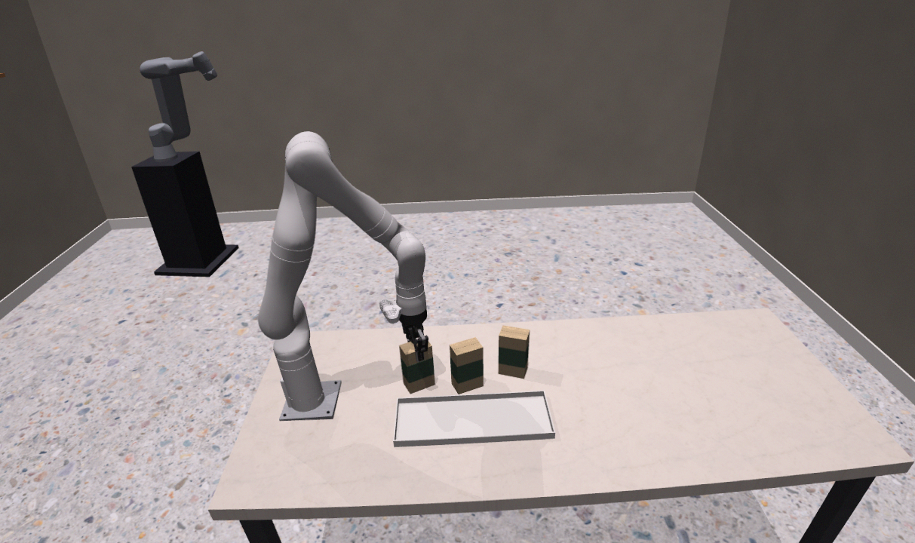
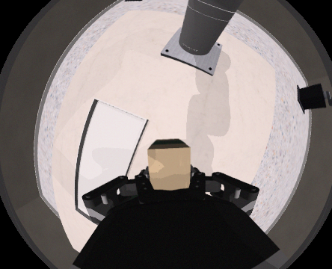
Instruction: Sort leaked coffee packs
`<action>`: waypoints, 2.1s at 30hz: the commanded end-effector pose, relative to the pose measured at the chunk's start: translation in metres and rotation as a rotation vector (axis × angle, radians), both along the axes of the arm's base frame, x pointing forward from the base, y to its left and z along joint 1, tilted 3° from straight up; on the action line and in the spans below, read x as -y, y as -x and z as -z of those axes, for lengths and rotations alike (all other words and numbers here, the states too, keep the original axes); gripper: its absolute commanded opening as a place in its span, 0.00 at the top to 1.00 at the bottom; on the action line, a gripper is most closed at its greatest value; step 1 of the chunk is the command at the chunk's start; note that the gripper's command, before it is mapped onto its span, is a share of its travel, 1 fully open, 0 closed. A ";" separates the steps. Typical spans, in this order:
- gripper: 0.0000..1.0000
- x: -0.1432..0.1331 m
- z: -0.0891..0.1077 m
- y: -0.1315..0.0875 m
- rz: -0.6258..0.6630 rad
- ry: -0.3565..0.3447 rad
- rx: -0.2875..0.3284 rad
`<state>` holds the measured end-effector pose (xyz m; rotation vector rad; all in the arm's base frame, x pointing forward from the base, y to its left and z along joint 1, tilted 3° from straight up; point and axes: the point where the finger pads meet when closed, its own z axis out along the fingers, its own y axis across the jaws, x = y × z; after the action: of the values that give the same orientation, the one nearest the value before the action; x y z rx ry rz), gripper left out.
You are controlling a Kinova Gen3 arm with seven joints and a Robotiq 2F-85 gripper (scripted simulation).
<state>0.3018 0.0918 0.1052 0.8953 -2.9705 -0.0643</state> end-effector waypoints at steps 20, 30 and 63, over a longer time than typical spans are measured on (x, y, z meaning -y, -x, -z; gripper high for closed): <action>0.17 0.000 0.000 0.000 0.000 0.000 0.000; 0.17 0.000 0.000 0.000 0.000 0.000 0.000; 0.17 0.000 0.000 0.000 0.000 0.000 0.000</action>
<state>0.3016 0.0918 0.1044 0.8949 -2.9693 -0.0652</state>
